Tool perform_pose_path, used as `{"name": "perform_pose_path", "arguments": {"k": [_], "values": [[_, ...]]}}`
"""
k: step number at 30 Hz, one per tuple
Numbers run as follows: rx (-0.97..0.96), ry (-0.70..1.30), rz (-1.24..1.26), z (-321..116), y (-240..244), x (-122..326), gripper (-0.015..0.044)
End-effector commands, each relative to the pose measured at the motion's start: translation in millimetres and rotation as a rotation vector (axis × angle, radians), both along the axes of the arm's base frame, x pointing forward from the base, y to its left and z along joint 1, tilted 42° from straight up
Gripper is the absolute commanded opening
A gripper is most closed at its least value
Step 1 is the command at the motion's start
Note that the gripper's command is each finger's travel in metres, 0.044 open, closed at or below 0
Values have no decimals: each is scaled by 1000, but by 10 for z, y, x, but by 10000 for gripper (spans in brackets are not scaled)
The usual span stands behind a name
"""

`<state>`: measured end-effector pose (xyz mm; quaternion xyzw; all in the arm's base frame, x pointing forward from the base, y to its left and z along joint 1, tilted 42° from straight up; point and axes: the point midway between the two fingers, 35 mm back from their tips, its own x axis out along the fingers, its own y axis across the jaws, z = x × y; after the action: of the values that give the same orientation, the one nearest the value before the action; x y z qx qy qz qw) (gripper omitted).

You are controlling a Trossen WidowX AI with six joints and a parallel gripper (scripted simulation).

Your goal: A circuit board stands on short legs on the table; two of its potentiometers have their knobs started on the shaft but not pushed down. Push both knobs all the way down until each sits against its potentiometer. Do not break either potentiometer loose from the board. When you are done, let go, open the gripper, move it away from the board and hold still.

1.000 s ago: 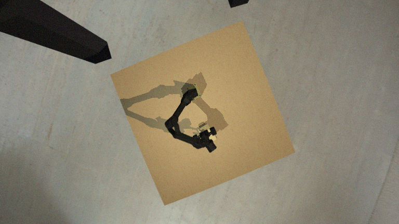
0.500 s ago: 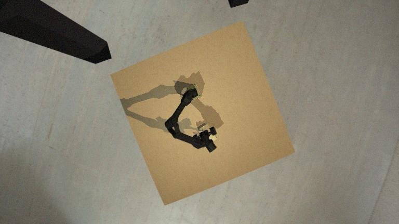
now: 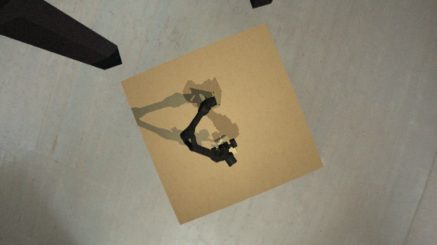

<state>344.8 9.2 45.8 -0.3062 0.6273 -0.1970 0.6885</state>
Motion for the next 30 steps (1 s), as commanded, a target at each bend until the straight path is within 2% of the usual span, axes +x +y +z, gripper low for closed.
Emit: {"name": "perform_pose_path", "arguments": {"k": [1,30], "values": [[-4,-2,-11,-37,-59,19,0],[-4,-2,-11,-109,-125,32,0]]}}
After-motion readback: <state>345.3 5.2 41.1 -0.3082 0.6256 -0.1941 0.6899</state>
